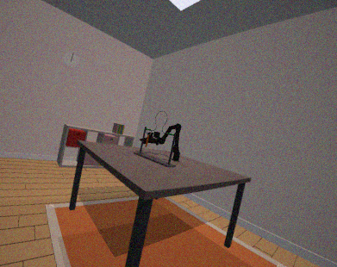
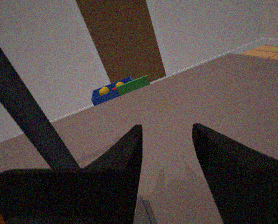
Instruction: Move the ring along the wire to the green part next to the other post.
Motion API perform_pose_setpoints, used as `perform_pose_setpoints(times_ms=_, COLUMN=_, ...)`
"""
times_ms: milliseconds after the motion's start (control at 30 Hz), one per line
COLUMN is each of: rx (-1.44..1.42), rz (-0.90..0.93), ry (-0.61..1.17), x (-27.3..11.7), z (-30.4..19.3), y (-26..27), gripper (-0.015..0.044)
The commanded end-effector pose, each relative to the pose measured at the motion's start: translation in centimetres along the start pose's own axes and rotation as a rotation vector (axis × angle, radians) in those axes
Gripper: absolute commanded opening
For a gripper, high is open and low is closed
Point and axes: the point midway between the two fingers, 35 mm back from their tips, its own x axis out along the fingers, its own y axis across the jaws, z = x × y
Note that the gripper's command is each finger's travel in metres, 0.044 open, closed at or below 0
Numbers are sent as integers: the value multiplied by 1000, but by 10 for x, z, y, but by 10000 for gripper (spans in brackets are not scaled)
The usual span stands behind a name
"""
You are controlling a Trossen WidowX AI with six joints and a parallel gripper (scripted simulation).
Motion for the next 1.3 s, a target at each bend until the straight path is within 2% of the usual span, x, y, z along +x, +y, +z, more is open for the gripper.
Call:
perform_pose_setpoints(times_ms=0, rx=-95, rz=74, ry=44, x=-23, z=-41, y=12, gripper=160)
perform_pose_setpoints(times_ms=267, rx=-260, rz=224, ry=76, x=-74, z=-96, y=52, gripper=160)
perform_pose_setpoints(times_ms=433, rx=-326, rz=292, ry=71, x=-96, z=-111, y=76, gripper=160)
perform_pose_setpoints(times_ms=667, rx=-325, rz=292, ry=72, x=-94, z=-110, y=76, gripper=160)
perform_pose_setpoints(times_ms=1100, rx=-303, rz=290, ry=71, x=-54, z=-72, y=99, gripper=160)
perform_pose_setpoints(times_ms=1267, rx=-299, rz=290, ry=69, x=-52, z=-68, y=105, gripper=160)
